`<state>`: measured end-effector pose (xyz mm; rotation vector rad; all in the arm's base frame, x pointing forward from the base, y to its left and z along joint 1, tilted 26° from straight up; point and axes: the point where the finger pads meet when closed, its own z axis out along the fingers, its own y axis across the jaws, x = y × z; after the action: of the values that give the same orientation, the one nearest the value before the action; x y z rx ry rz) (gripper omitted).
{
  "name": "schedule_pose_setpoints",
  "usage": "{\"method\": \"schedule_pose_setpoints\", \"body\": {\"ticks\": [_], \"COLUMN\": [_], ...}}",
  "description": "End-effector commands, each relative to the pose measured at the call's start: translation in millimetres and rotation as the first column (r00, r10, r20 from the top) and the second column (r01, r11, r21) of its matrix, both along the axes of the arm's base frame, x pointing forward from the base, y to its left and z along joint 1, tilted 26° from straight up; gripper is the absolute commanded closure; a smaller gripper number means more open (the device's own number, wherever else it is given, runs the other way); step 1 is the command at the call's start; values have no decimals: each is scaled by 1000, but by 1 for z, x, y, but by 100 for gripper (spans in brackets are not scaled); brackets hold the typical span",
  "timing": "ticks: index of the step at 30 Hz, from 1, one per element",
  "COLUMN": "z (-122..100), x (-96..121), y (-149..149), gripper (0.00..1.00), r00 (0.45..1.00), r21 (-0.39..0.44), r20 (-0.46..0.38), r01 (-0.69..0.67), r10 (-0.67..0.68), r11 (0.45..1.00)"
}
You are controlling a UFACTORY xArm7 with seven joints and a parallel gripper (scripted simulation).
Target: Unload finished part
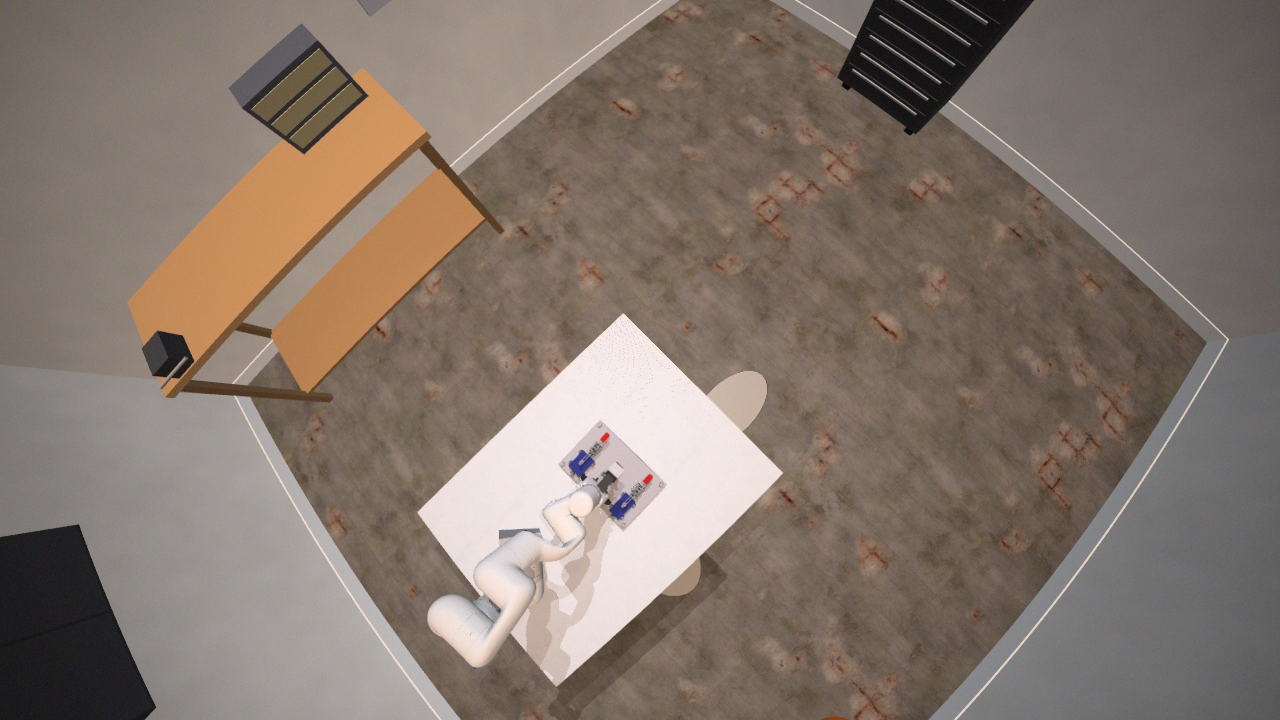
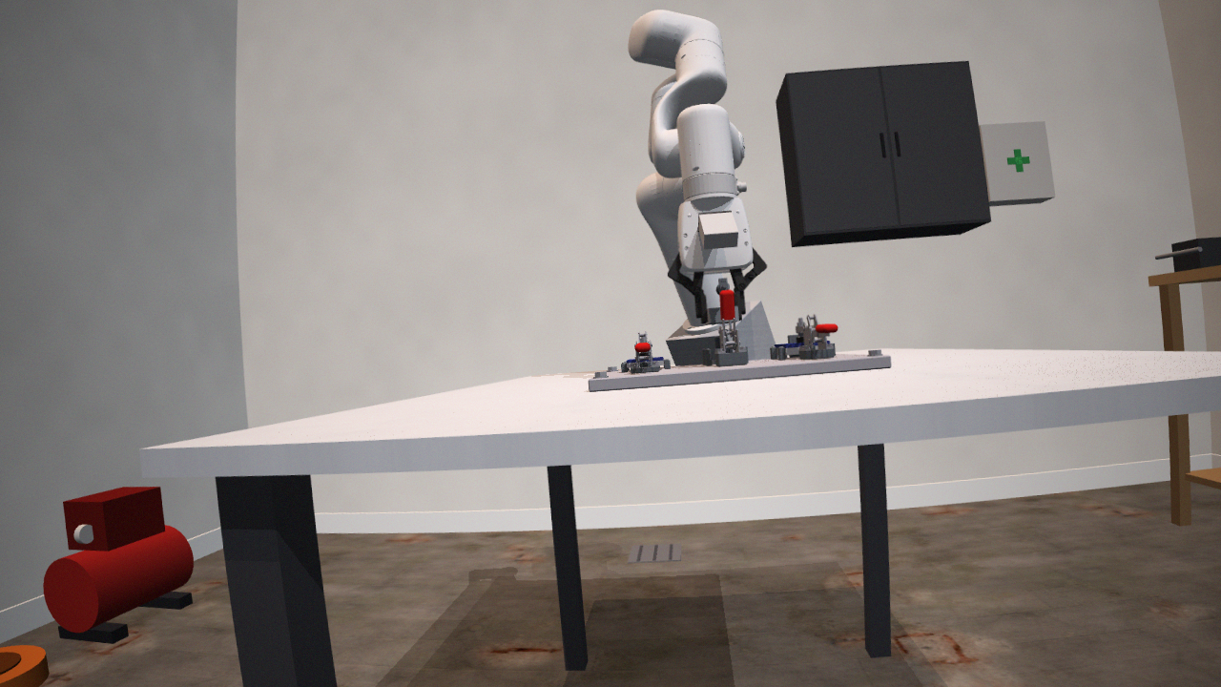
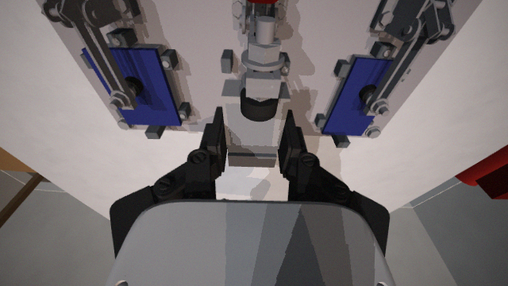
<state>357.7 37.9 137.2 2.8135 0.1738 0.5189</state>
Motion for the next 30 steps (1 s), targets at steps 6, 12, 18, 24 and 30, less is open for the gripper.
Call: {"method": "schedule_pose_setpoints", "body": {"ticks": [6, 12, 18, 24, 30], "z": [15, 16, 16, 16, 16], "x": [-9, -10, -10, -10, -10], "y": [4, 4, 4, 4, 4], "gripper": [100, 100, 100, 100, 100], "r00": [1000, 1000, 1000, 1000, 1000], "r21": [0, 0, 0, 0, 0], "r20": [2, 2, 2, 2, 2], "r01": [-1, -1, -1, -1, -1], "r10": [1, 1, 1, 1, 1], "r11": [1000, 1000, 1000, 1000, 1000]}}
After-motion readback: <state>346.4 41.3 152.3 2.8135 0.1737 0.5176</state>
